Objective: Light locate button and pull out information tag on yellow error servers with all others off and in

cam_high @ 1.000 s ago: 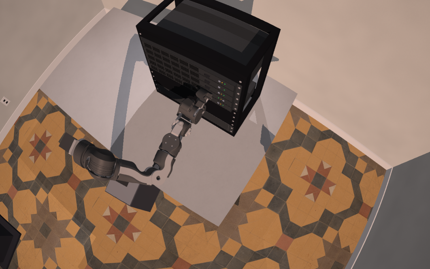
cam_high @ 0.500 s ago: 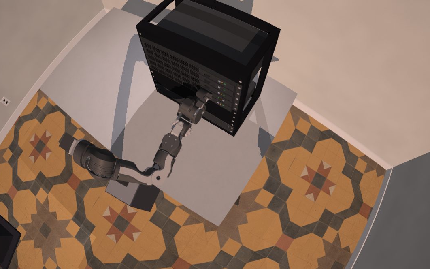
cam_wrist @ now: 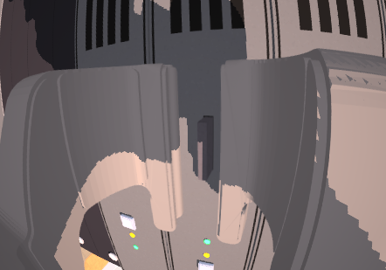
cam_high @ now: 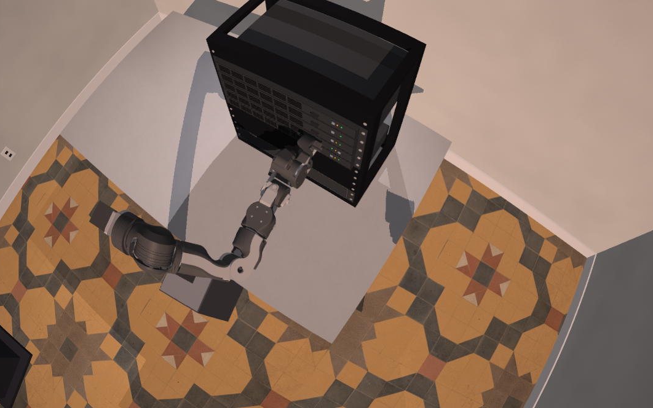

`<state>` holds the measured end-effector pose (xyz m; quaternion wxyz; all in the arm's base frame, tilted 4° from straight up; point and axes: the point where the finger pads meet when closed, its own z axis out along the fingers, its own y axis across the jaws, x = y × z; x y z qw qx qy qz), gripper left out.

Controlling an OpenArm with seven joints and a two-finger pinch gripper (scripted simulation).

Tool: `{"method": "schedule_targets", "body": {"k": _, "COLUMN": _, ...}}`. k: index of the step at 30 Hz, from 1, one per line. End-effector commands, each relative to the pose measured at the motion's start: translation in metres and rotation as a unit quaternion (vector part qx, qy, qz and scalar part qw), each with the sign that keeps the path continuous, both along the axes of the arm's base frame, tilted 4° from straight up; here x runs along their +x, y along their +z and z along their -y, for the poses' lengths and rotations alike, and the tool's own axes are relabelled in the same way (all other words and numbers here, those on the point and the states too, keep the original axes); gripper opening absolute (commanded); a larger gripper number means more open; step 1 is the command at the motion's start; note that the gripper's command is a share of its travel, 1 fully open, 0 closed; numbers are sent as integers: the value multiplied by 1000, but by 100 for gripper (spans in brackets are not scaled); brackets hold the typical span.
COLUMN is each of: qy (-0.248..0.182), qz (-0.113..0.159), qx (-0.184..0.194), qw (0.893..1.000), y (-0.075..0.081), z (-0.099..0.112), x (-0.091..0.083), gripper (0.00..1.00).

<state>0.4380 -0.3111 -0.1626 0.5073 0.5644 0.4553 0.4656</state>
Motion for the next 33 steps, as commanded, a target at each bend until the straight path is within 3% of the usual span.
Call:
{"method": "schedule_targets", "body": {"k": 1, "qy": 1, "qz": -2, "qx": 0, "qw": 1000, "y": -2, "z": -1, "x": 0, "gripper": 10}}
{"method": "schedule_targets", "body": {"k": 30, "qy": 1, "qz": -1, "qx": 0, "qw": 1000, "y": -2, "z": 0, "x": 8, "gripper": 10}}
{"method": "schedule_targets", "body": {"k": 31, "qy": 1, "qz": -1, "qx": 0, "qw": 1000, "y": -2, "z": 0, "x": 8, "gripper": 0}}
{"method": "schedule_targets", "body": {"k": 33, "qy": 1, "qz": -1, "qx": 0, "qw": 1000, "y": -2, "z": 0, "x": 8, "gripper": 0}}
